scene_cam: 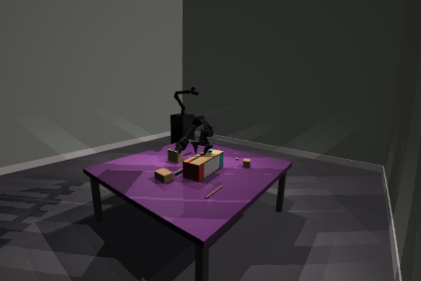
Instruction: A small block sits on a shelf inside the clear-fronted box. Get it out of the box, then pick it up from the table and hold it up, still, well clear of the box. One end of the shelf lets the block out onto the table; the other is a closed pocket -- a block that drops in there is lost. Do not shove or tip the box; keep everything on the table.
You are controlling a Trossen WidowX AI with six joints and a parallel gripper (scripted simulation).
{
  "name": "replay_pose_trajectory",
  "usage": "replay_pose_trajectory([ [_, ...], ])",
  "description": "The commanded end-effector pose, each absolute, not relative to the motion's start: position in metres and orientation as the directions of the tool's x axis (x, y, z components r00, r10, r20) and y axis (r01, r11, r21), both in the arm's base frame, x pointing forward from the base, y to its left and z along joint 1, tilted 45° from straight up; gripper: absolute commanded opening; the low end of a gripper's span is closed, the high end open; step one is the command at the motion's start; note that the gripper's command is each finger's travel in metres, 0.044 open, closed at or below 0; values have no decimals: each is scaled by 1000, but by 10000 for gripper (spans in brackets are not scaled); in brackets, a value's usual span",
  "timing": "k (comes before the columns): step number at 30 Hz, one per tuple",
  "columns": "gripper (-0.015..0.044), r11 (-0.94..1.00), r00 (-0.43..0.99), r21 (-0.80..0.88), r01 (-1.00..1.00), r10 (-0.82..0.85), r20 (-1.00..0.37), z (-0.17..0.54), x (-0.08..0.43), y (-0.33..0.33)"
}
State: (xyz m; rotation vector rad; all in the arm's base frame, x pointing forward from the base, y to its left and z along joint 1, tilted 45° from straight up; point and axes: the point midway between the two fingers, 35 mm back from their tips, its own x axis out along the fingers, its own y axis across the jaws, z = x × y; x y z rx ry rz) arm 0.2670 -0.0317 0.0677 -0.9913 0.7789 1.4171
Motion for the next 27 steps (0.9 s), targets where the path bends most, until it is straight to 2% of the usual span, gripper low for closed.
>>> replay_pose_trajectory([
  [1, 400, -94, 37, -86, -992, 430, -902, 62, 267, -26],
  [14, 400, -94, 38, -86, -992, 432, -901, 48, 267, -11],
  [27, 400, -97, 41, -91, -991, 426, -904, 37, 271, -28],
])
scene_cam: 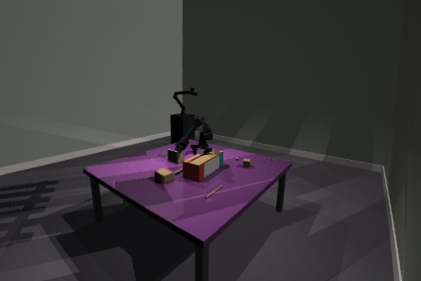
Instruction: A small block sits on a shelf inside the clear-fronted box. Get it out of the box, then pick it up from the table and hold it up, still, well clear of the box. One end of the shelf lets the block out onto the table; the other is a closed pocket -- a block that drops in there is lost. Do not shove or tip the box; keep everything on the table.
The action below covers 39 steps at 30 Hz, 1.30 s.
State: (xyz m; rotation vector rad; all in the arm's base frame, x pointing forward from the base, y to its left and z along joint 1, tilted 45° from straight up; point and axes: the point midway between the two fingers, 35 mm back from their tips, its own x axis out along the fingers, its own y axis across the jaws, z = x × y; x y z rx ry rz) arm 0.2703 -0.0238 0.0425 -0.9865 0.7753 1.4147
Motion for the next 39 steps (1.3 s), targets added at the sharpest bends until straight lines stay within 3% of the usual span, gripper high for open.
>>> replay_pose_trajectory([
  [1, 400, -97, 41, -91, -991, 426, -904, 36, 271, -30],
  [39, 400, -97, 41, -91, -991, 425, -904, 11, 275, -55],
])
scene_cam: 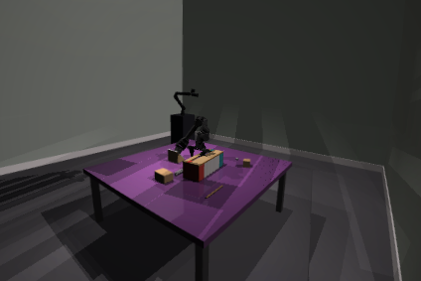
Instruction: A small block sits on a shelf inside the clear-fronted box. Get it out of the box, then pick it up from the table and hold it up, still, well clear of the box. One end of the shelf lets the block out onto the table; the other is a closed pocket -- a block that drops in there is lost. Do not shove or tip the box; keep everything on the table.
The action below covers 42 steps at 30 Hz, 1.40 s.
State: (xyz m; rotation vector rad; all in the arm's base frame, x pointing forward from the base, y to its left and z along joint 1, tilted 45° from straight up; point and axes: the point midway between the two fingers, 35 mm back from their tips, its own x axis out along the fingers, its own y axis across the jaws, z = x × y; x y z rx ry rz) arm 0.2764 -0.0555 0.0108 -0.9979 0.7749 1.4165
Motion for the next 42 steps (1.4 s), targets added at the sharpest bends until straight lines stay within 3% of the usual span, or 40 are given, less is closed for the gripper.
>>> replay_pose_trajectory([
  [1, 400, -97, 41, -91, -991, 424, -905, 10, 276, -56],
  [42, 400, -97, 42, -91, -991, 424, -905, -3, 277, -69],
])
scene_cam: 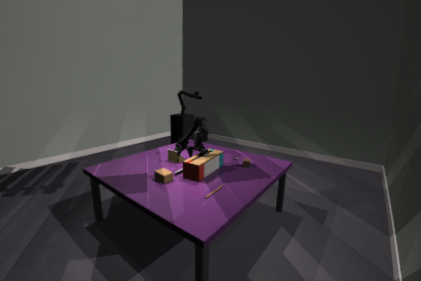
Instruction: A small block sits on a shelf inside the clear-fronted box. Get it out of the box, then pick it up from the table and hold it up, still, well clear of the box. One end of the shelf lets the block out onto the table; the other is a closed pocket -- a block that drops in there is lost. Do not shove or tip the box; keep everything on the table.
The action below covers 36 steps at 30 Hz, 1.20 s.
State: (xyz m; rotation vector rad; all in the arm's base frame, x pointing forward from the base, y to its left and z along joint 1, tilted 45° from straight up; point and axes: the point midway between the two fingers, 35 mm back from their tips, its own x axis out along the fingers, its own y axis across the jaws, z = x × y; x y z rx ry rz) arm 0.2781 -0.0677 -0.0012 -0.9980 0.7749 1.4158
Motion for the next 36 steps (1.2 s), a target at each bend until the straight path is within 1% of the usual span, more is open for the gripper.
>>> replay_pose_trajectory([
  [1, 400, -97, 42, -91, -991, 424, -905, -3, 278, -69],
  [25, 400, -98, 42, -92, -991, 422, -905, -20, 281, -87],
  [36, 400, -98, 42, -92, -991, 423, -905, -13, 280, -79],
])
